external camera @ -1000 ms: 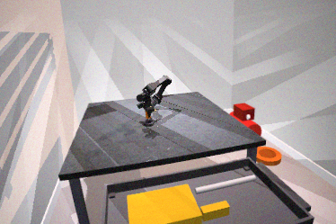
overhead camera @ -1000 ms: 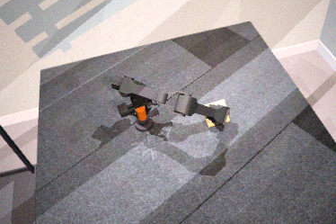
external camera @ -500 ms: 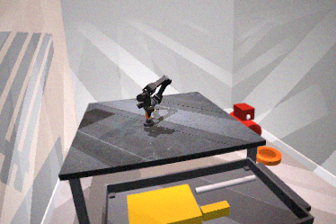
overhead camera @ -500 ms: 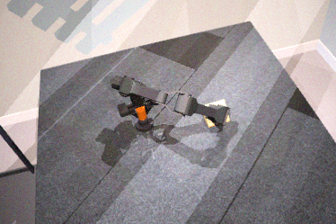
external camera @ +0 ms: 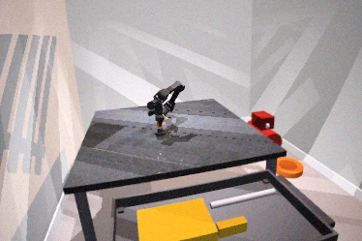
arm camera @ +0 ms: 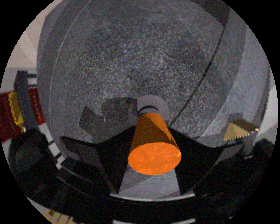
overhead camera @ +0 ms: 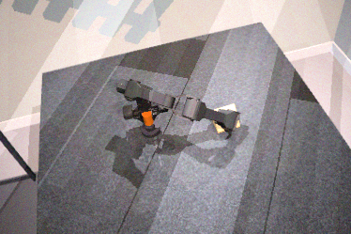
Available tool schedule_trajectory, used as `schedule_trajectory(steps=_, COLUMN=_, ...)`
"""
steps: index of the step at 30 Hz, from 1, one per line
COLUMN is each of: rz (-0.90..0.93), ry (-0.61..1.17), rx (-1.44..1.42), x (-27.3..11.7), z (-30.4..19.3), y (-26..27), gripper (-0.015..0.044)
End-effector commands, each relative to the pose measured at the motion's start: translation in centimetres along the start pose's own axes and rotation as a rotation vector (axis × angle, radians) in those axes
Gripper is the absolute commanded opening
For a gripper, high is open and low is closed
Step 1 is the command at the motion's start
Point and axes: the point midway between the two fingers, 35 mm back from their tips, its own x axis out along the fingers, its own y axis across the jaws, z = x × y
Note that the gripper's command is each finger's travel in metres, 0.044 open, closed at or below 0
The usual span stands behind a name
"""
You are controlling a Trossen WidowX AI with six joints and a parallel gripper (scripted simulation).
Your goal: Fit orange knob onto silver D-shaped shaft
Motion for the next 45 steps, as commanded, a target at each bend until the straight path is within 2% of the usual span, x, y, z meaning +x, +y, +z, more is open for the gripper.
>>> schedule_trajectory(steps=1, rz=0.003, ry=0.000, rx=0.011, x=0.12, z=-0.01, y=0.08, gripper=0.0000)
schedule_trajectory(steps=21, rz=0.003, ry=0.000, rx=0.011, x=-0.29, z=-0.04, y=0.11, gripper=0.0000)
schedule_trajectory(steps=29, rz=0.003, ry=0.000, rx=0.221, x=-0.16, z=-0.03, y=0.07, gripper=0.0000)
schedule_trajectory(steps=45, rz=0.003, ry=0.000, rx=0.220, x=0.16, z=0.01, y=0.12, gripper=0.0000)
